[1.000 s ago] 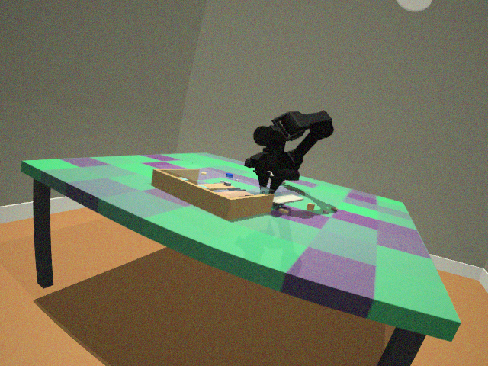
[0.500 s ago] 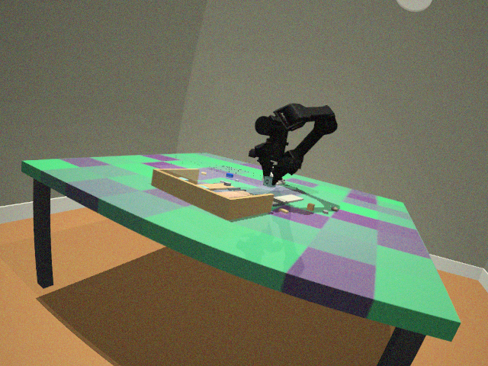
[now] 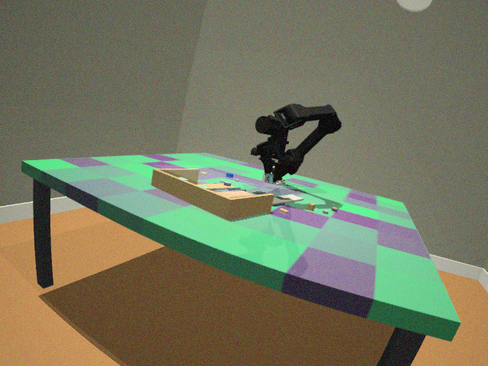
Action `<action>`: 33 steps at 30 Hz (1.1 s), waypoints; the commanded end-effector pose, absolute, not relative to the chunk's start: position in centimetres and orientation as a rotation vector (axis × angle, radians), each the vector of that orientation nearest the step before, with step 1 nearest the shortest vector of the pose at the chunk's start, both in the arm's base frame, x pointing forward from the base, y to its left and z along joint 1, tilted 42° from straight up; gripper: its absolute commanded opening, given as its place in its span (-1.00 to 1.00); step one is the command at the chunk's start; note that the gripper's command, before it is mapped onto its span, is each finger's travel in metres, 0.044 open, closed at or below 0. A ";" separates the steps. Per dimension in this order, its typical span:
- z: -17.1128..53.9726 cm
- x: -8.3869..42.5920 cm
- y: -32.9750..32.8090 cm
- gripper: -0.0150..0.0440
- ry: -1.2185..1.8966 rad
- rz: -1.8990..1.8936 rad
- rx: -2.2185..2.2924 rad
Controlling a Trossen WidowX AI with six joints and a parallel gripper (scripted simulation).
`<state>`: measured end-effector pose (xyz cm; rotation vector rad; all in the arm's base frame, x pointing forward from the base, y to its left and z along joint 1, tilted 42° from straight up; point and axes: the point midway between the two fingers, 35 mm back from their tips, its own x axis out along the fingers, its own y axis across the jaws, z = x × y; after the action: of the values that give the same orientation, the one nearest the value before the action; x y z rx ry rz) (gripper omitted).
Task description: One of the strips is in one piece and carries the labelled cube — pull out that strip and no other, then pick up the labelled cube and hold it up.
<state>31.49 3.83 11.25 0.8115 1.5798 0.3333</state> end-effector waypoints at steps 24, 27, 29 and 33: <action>13.2 28.7 0.9 -0.49 1.578 0.331 0.807; 13.2 28.7 0.9 -0.49 1.578 0.331 0.807; 13.2 28.7 0.9 -0.49 1.578 0.331 0.807; 13.2 28.7 0.9 -0.49 1.578 0.331 0.807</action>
<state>28.70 0.98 13.13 0.8111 1.5770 0.3307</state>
